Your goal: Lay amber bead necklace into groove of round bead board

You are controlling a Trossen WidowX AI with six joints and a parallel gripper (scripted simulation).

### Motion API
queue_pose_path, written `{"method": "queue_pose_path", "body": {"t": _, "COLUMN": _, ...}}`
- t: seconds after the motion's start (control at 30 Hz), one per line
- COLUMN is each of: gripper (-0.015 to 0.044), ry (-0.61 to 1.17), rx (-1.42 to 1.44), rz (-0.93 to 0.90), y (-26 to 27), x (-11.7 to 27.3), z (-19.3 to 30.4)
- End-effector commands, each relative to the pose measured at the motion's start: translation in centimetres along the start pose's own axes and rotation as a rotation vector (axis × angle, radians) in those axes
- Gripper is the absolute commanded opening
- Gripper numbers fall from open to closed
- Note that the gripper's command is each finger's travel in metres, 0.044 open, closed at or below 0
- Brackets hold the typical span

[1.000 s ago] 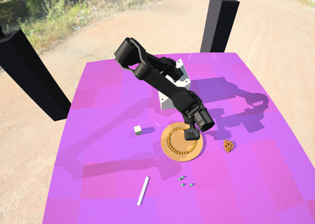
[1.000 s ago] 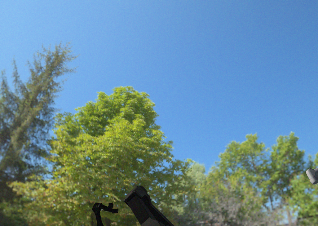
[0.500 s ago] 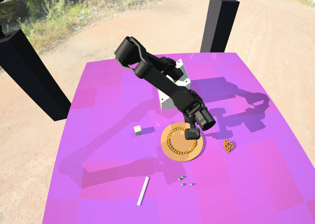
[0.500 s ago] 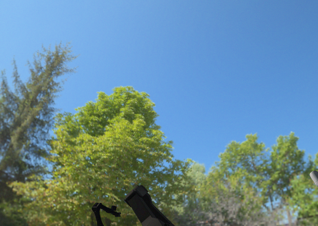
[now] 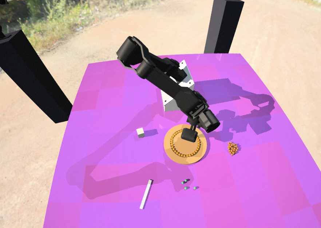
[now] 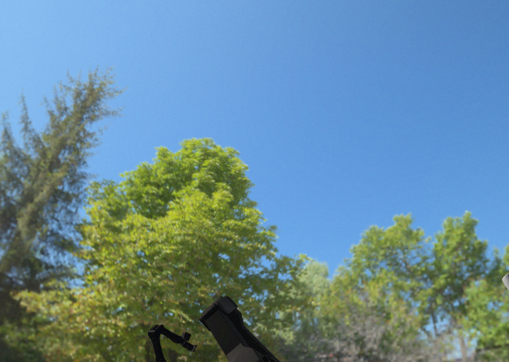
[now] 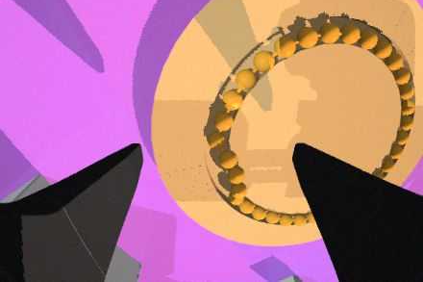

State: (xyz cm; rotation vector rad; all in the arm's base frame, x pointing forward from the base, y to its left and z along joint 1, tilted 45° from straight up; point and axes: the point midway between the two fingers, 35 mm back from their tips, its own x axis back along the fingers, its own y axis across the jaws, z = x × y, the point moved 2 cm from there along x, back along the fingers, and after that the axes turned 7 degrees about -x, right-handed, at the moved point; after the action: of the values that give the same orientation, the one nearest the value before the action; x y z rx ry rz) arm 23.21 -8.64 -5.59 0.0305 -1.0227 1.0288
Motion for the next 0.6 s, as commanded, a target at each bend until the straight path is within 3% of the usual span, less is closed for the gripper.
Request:
{"method": "queue_pose_path", "body": {"t": 0.0, "gripper": 0.0204, "ry": -0.002, "rx": -0.345, "rz": -0.008, "y": 0.0, "x": 0.4, "z": 0.1}}
{"method": "queue_pose_path", "body": {"t": 0.13, "gripper": 0.0120, "ry": 0.000, "rx": -0.733, "rz": -0.009, "y": -0.1, "x": 0.8, "z": 0.2}}
{"method": "queue_pose_path", "body": {"t": 0.57, "gripper": 0.0120, "ry": 0.001, "rx": -1.992, "rz": -0.005, "y": -0.5, "x": 2.2, "z": 0.6}}
